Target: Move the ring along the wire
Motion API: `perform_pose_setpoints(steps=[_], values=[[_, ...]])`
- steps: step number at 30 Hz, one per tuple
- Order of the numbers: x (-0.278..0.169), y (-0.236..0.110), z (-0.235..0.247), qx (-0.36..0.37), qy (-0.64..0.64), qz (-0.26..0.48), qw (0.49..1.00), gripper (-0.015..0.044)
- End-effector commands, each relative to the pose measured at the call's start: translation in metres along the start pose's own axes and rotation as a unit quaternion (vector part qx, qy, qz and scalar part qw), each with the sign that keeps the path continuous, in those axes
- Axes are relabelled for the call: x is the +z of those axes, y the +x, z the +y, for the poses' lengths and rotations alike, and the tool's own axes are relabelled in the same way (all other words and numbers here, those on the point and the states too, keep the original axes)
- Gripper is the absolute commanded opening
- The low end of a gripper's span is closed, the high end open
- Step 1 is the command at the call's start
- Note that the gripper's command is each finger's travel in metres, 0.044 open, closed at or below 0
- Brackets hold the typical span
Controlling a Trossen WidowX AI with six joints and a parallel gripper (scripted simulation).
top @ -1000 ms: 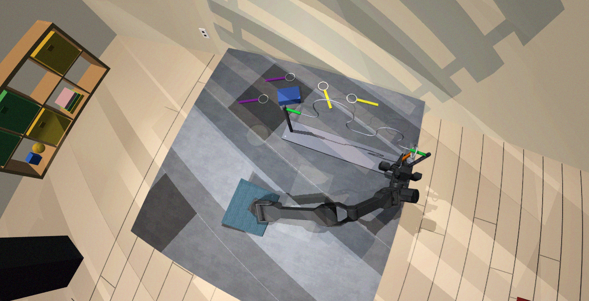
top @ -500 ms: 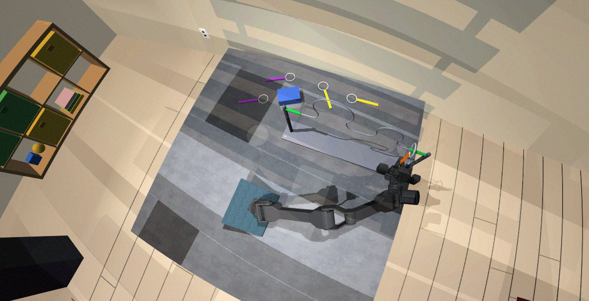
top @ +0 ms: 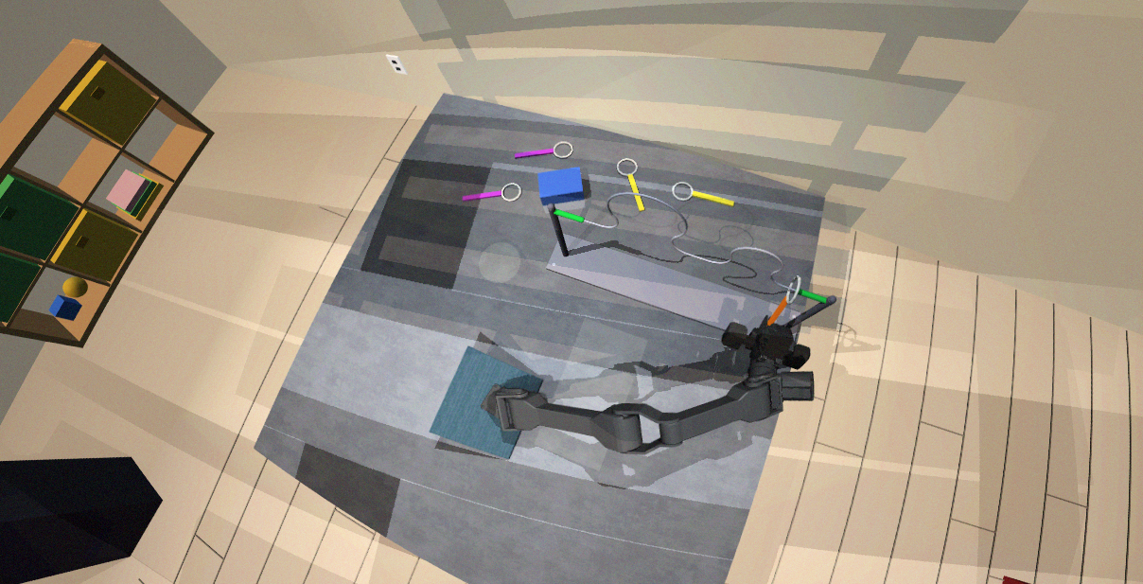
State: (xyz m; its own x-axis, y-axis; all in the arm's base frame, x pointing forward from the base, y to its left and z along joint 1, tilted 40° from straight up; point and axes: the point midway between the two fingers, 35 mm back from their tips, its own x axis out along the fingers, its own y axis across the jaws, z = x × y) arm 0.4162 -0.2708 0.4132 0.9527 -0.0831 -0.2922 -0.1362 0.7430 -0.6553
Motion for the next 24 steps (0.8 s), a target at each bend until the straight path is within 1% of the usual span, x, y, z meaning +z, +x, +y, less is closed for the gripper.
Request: perform_pose_setpoints(steps=[1, 4, 12, 24], values=[[0.002, -0.011, 0.006, 0.003, 0.001, 0.040, 0.999, -0.0150], [0.003, -0.014, 0.012, 0.007, 0.008, 0.053, 0.999, -0.0150], [0.002, -0.014, 0.026, 0.021, 0.034, 0.053, 0.998, -0.0150], [0.005, -0.015, 0.057, 0.062, 0.113, 0.051, 0.990, -0.0150]])
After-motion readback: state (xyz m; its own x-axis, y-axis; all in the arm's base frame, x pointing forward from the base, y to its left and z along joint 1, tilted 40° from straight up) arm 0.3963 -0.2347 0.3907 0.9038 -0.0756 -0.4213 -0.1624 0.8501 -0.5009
